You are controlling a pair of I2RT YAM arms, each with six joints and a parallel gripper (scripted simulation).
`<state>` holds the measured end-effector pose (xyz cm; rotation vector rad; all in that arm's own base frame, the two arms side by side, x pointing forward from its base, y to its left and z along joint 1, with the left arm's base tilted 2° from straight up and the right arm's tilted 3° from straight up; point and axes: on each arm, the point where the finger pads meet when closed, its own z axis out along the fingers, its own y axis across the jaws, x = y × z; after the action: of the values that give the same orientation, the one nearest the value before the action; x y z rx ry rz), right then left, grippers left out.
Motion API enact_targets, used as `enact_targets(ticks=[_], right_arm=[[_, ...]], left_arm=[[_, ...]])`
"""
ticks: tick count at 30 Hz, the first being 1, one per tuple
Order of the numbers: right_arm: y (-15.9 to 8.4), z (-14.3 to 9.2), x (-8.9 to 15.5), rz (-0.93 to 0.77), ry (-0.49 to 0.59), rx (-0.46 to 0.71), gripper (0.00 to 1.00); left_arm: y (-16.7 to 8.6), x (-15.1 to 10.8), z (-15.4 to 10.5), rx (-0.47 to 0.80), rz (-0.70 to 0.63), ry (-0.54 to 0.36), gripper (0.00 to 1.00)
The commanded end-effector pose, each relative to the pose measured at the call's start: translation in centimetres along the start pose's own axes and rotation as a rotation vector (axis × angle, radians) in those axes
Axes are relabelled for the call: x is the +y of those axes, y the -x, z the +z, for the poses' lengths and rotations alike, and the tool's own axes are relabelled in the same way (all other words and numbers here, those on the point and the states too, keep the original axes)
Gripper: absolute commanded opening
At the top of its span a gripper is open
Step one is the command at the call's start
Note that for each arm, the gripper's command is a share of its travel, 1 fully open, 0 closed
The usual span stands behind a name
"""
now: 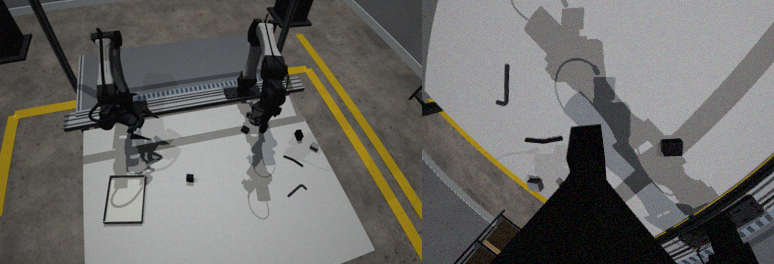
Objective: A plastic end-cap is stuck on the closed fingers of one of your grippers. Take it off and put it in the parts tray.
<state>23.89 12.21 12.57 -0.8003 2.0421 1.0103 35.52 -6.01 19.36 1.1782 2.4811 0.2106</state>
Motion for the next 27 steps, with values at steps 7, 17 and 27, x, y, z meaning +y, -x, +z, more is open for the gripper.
enact_targets(ticks=[7,17,27], right_arm=[[0.4,-0.1,0.0,-0.016,0.000,-0.007,1.00],[0.4,-0.1,0.0,-0.016,0.000,-0.007,1.00],[1.2,-2.5,-0.4,-0.003,0.008,-0.016,1.00]], left_arm=[[0.3,0.2,-0.4,-0.014,0.001,0.010,0.00],[0.3,0.2,-0.4,-0.014,0.001,0.010,0.00],[0.3,0.2,-0.4,-0.014,0.001,0.010,0.00]])
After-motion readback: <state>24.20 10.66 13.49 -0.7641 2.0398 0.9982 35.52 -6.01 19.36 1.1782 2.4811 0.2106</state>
